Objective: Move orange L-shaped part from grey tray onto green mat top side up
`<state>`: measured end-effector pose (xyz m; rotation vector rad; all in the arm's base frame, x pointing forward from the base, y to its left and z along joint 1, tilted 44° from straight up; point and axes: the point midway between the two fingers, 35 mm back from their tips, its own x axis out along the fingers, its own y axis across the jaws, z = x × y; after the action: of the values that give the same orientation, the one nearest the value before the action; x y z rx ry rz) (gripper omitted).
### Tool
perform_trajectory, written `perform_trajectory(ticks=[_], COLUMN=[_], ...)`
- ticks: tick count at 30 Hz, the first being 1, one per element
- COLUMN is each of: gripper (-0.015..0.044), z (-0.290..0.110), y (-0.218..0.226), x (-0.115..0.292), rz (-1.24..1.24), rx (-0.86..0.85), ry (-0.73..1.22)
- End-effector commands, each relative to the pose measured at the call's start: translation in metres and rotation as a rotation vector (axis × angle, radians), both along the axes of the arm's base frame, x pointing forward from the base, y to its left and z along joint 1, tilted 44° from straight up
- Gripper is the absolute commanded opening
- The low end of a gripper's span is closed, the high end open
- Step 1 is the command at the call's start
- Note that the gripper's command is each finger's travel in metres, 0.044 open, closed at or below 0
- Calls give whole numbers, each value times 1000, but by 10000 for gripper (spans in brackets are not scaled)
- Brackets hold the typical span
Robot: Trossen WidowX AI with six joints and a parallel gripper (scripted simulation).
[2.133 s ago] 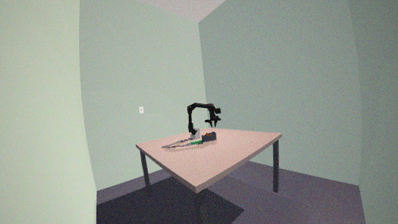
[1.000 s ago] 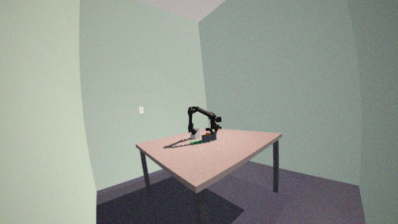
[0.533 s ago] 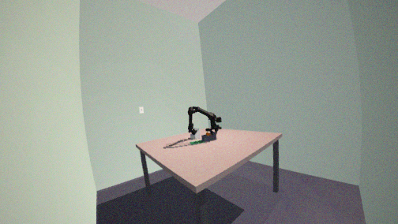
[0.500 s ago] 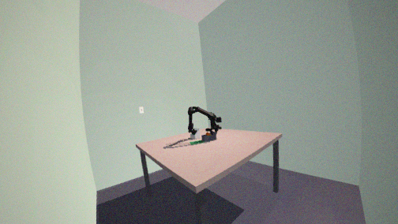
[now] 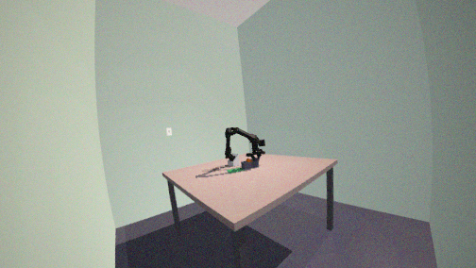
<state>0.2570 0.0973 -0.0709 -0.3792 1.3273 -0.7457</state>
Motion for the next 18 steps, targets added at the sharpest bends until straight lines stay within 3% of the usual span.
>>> perform_trajectory(ticks=[1,6,12,18], gripper=[180,180,180,180], z=[0,12,73,76], y=[9,22,65,67], x=[0,1,-8,-8], rz=[-3,-3,-3,-3], rx=[-3,-3,-3,-3], ry=[5,7,8,8])
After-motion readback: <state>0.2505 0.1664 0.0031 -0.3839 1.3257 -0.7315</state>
